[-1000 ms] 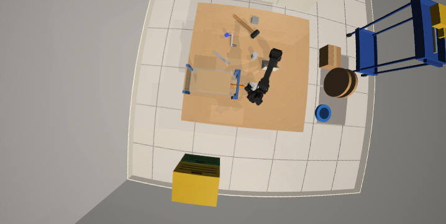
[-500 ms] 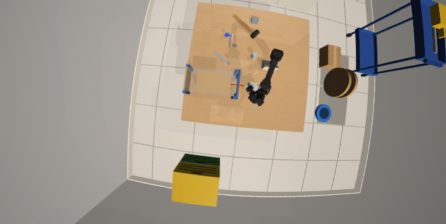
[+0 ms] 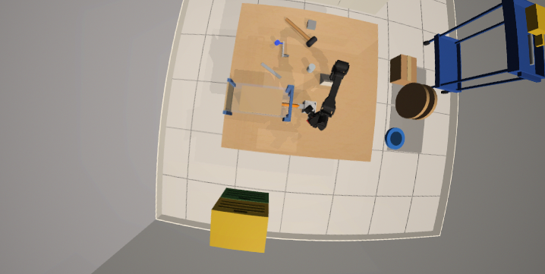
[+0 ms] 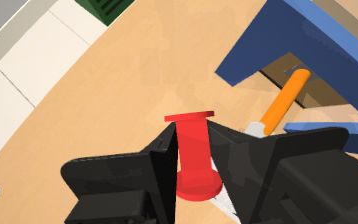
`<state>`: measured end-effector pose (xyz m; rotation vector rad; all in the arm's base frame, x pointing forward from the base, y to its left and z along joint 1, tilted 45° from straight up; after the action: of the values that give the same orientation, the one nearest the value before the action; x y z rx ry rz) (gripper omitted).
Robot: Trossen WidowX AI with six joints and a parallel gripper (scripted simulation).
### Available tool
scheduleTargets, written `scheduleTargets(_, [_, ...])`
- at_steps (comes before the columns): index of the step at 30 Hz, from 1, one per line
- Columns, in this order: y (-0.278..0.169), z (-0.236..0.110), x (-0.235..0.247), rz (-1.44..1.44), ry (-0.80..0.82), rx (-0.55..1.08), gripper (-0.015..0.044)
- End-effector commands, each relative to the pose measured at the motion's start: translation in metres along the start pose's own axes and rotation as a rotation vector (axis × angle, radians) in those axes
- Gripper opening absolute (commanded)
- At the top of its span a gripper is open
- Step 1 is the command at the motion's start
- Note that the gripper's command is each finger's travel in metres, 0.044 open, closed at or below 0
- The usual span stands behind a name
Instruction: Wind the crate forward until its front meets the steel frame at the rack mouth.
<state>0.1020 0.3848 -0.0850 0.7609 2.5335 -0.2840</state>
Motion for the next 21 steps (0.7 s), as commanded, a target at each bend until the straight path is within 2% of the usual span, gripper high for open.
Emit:
scheduleTargets(1, [-0.011,-0.002,0.008,-0.022,0.009,0.025,0.0])
scheduleTargets(21, [-0.028,-0.009,0.018,-0.022,0.01,0.026,0.0])
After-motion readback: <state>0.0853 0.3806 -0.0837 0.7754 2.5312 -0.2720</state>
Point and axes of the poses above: the point midway between the two fingers, 35 mm back from their tips, its own z axis out along the fingers, its own x axis across the jaws, y = z × x, the point moved 9 cm from there along -z, back along the fingers, and after that the axes turned 5 degrees about z, right-handed, at the moved point
